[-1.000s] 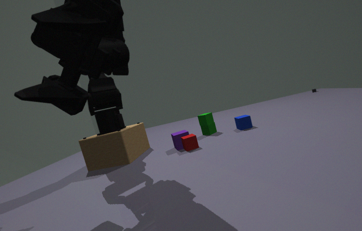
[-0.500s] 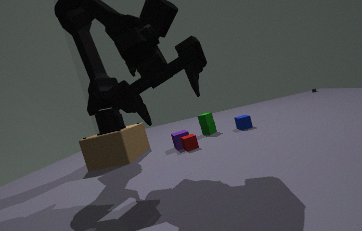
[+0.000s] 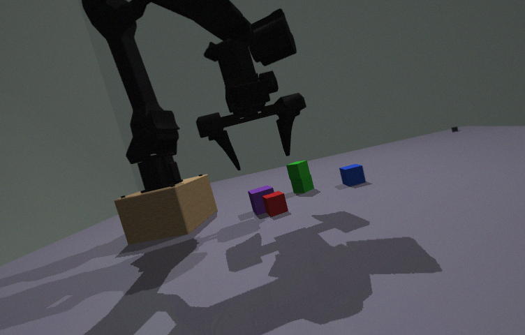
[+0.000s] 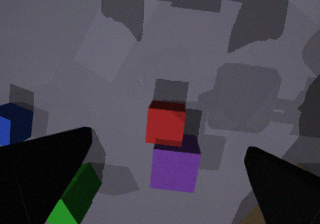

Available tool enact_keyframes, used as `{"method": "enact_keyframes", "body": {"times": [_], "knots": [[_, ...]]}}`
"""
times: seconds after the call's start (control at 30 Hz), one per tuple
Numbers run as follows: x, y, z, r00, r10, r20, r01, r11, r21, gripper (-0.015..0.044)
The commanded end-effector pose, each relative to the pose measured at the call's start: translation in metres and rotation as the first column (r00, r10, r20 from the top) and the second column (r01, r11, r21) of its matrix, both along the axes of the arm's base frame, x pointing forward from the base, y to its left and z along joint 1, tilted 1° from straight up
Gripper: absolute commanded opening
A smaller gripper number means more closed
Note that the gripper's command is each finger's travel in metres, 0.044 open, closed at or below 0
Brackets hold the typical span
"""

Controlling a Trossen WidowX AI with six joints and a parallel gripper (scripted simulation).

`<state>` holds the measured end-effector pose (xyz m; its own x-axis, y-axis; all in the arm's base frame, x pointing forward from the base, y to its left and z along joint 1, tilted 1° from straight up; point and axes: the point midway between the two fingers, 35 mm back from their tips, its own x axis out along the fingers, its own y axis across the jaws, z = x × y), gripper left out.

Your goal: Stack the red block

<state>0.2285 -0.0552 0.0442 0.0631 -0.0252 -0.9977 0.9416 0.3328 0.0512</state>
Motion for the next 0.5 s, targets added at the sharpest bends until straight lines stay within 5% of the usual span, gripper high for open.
{"method": "enact_keyframes", "body": {"times": [0.0, 0.47], "knots": [[-0.002, 0.011, 0.002, 0.999, 0.014, -0.033, -0.012, 0.999, 0.036, 0.0440], [0.001, 0.014, -0.047, 0.999, 0.014, -0.033, -0.012, 0.999, 0.036, 0.0440]]}}
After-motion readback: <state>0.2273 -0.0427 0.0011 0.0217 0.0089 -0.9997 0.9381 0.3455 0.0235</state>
